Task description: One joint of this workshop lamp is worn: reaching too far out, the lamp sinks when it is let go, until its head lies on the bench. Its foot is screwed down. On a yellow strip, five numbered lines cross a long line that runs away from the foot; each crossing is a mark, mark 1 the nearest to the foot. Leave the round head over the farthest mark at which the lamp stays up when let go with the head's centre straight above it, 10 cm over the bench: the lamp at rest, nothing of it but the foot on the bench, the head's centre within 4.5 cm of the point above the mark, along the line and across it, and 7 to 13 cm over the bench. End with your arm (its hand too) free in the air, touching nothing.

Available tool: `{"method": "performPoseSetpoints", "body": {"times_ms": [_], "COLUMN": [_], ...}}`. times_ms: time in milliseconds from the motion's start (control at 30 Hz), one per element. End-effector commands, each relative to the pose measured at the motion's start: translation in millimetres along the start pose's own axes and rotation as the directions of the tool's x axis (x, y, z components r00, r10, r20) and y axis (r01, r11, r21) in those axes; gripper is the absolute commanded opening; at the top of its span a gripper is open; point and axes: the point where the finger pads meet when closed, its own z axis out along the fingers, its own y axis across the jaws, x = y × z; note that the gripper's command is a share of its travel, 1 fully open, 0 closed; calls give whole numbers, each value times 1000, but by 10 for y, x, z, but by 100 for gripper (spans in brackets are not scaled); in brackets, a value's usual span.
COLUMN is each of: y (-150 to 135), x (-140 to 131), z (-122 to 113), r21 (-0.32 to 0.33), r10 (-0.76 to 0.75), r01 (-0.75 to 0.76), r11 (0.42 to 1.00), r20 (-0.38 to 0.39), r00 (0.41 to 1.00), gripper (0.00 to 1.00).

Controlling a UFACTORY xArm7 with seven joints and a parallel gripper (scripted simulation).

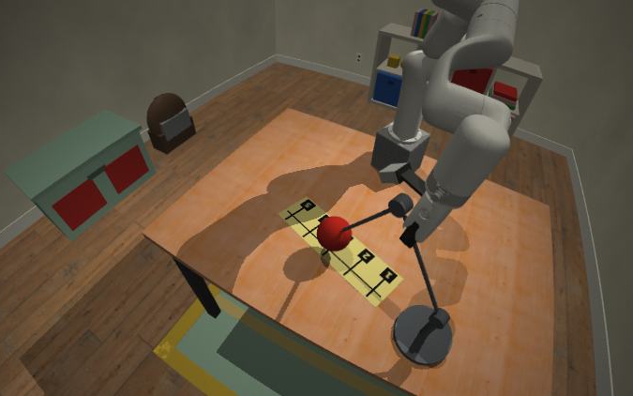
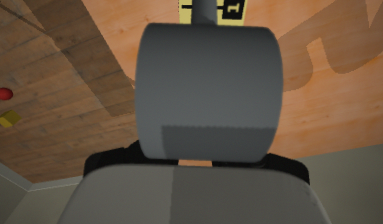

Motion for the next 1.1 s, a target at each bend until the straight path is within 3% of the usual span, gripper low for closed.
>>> {"method": "performPoseSetpoints", "body": {"times_ms": [0, 1033, 1067], "y": [-13, -11, -11], "x": [-59, -429, -428], "z": [-70, -395, -394], "r21": [5, 5, 5], "r10": [-1, -1, -1], "r01": [1, 1, 1], "r11": [1000, 1000, 1000], "r20": [5, 5, 5], "r00": [1000, 1000, 1000], "gripper": [0, 0, 100]}}
